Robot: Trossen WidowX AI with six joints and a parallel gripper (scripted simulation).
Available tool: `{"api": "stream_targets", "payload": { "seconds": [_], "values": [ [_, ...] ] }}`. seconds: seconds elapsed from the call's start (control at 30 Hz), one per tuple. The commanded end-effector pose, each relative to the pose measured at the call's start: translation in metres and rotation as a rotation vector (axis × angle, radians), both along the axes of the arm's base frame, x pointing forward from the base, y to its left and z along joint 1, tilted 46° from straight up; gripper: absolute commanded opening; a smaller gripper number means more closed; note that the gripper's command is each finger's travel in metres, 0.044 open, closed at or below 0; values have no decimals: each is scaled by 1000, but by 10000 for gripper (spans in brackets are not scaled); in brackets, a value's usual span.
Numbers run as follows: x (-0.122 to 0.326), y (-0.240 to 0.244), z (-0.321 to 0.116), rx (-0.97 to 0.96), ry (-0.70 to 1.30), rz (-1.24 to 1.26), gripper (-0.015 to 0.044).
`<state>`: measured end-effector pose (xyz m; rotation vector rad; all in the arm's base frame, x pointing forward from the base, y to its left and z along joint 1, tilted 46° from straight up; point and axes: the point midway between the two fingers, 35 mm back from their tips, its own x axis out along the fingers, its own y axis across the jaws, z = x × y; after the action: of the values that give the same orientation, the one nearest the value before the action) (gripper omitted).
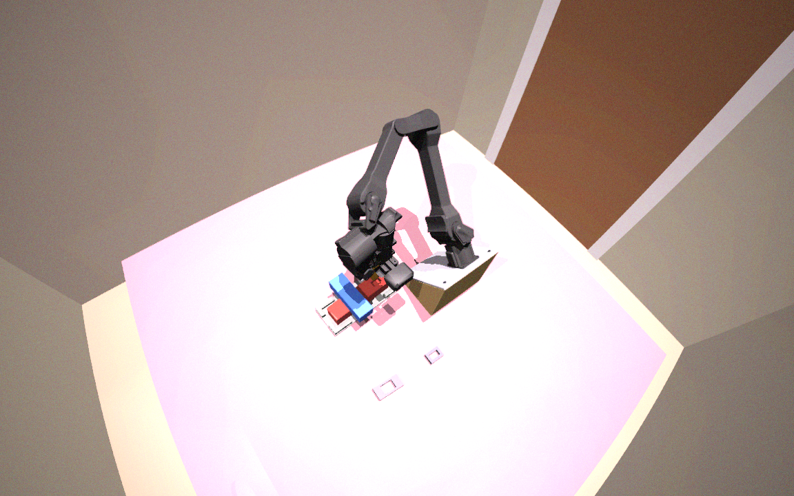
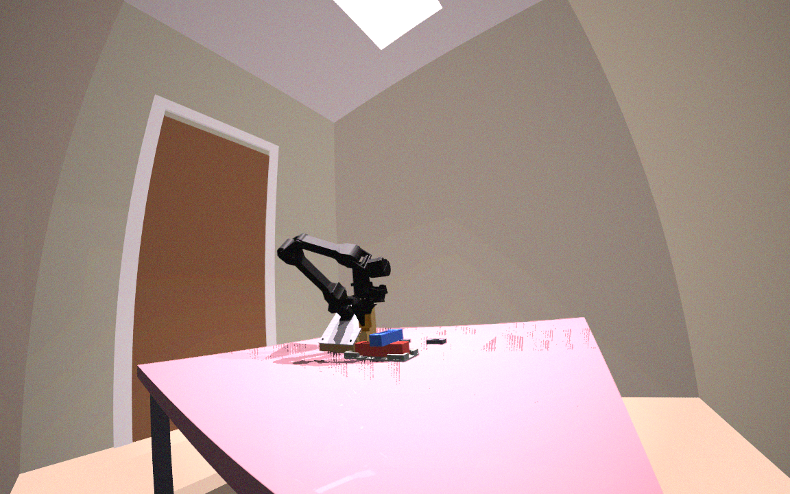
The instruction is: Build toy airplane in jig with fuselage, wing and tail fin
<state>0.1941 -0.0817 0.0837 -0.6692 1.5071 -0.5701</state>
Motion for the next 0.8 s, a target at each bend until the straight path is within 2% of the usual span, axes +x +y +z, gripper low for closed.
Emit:
{"api": "stream_targets", "payload": {
  "seconds": [0.0,0.77],
  "values": [
    [-3,-3,1,-7,5,3,66],
    [-2,-6,-2,-6,5,3,66]
  ]
}}
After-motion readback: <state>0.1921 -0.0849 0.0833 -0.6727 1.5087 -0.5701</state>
